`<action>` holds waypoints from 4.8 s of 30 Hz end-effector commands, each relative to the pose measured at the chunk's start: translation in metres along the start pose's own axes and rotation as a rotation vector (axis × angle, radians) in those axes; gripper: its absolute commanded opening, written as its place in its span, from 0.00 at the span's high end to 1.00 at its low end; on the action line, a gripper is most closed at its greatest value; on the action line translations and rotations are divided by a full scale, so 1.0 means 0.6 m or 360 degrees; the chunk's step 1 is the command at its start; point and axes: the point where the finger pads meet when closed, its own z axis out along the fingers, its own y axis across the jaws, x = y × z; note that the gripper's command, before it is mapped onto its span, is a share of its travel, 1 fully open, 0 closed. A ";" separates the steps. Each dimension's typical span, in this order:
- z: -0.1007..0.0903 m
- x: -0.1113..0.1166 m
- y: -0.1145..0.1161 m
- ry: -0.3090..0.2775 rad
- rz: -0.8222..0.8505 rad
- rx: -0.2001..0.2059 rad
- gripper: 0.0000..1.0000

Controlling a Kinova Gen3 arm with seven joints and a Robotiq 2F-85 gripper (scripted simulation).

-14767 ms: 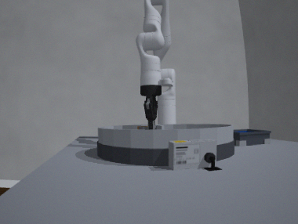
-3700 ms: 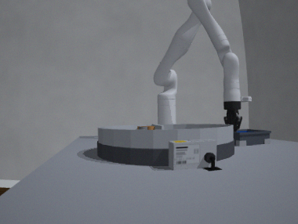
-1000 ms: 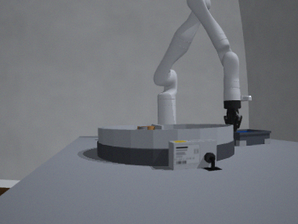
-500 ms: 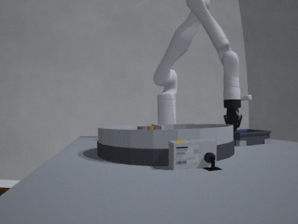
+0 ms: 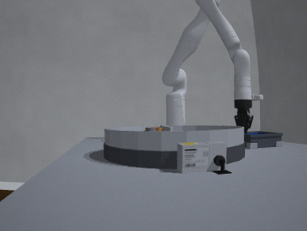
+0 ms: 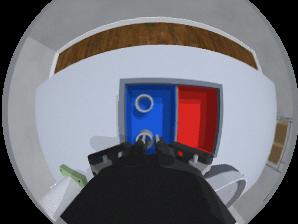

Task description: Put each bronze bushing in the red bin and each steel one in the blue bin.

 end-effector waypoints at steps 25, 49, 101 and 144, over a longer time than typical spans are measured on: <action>-0.014 0.001 0.001 0.0001 0.0000 -0.0002 0.84; -0.026 0.000 0.001 0.0001 0.0000 -0.0002 0.84; -0.197 0.000 0.000 0.0001 -0.0001 0.0000 0.84; -0.197 0.000 0.000 0.0001 -0.0001 0.0000 0.84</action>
